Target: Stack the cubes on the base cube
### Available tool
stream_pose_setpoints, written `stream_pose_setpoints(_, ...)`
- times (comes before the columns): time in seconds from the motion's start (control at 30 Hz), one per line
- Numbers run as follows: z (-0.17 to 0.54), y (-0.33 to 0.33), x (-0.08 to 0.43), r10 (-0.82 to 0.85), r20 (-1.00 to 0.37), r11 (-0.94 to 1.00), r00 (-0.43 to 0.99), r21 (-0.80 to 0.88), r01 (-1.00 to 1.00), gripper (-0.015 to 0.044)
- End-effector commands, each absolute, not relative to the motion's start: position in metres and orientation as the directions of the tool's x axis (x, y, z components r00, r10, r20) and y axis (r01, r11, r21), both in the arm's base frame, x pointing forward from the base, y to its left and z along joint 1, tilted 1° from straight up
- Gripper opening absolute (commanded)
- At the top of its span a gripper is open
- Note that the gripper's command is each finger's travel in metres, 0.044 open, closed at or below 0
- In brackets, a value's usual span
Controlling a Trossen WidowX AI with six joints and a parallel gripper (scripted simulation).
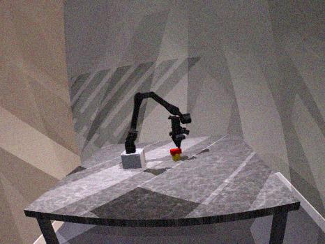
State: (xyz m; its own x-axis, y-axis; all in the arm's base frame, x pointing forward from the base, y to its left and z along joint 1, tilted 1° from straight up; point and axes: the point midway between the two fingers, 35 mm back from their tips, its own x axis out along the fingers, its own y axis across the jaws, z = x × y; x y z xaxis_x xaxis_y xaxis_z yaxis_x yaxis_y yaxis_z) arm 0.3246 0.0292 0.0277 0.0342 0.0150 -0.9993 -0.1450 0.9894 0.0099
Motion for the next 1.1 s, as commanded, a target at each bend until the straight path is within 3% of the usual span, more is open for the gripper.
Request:
stream_pose_setpoints(0.0,0.036,0.029,0.325,0.016,-0.999,0.989,0.039,0.01,-0.145,0.0205)
stream_pose_setpoints(0.83,0.072,0.029,0.324,0.016,-0.999,0.989,0.04,0.01,-0.145,0.0205)
stream_pose_setpoints(1.07,0.071,0.092,0.306,0.02,-0.999,0.989,0.037,0.015,-0.144,0.0389)
